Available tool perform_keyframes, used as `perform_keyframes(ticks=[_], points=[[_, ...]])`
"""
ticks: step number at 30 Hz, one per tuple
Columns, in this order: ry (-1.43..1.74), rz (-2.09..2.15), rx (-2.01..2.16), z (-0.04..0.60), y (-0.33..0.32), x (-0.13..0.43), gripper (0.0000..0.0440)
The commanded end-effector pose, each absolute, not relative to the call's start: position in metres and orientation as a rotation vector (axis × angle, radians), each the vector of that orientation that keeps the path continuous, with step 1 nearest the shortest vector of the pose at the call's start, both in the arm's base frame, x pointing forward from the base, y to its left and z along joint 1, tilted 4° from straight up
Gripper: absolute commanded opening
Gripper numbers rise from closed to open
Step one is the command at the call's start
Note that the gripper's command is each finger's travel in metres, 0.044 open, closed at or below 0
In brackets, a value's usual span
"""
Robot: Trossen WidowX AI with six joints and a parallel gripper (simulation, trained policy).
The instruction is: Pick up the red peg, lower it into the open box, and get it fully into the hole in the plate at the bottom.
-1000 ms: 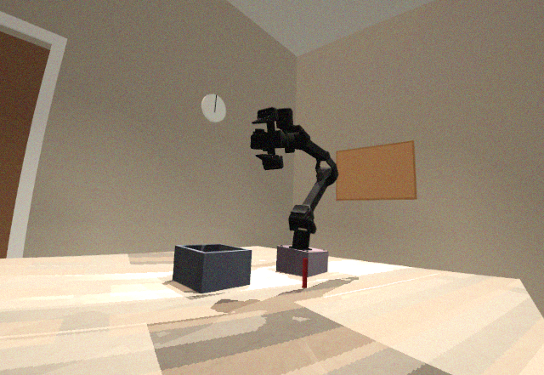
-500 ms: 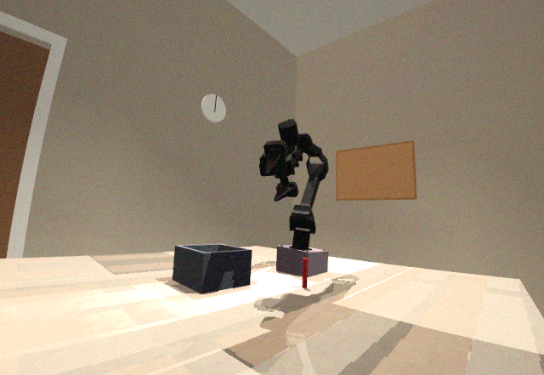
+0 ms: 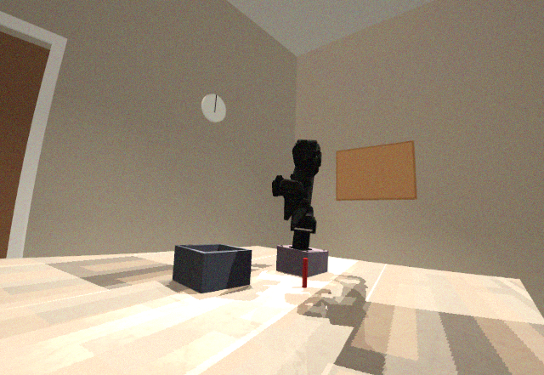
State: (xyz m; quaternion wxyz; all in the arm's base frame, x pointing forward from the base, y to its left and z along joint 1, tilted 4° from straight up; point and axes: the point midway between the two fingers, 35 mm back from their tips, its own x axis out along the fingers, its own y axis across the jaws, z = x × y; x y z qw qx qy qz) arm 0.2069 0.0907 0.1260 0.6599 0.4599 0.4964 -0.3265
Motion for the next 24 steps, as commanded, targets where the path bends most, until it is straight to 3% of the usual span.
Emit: perform_keyframes(ticks=[1,24], points=[[1.187,-0.809,0.928,0.105,0.092,0.191,0.0440],[1.278,-0.812,0.727,0.005,0.107,0.176,0.0440]])
